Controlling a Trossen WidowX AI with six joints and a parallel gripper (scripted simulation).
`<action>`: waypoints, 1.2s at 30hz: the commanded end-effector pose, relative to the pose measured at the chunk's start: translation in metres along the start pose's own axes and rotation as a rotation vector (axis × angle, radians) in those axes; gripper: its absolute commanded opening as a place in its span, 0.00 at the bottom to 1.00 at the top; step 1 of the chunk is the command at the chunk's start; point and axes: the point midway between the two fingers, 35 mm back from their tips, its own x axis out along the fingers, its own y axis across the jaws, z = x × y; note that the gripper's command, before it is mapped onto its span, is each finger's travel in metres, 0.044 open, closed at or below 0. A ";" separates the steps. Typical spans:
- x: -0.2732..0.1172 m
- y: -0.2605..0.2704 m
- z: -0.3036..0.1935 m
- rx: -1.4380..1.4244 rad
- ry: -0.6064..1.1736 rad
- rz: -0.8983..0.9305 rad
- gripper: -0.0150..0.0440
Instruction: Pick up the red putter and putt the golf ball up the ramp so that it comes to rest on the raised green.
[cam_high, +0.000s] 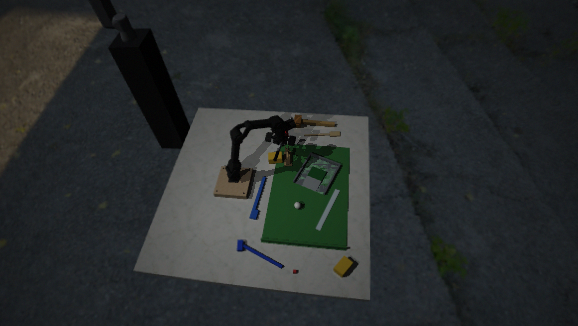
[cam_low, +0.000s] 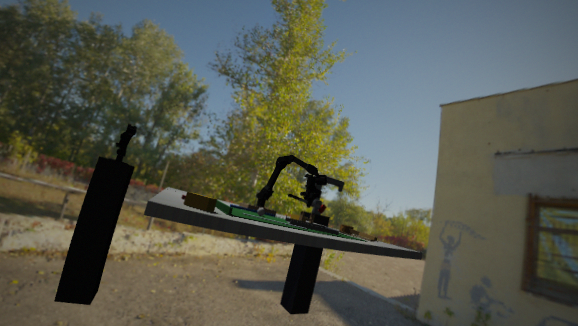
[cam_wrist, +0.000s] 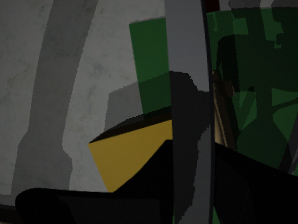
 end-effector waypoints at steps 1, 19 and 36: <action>-0.007 -0.017 -0.015 0.093 -0.004 -0.006 0.25; -0.026 -0.075 -0.103 0.564 -0.007 0.023 0.25; -0.046 -0.099 -0.200 0.940 0.010 0.039 0.25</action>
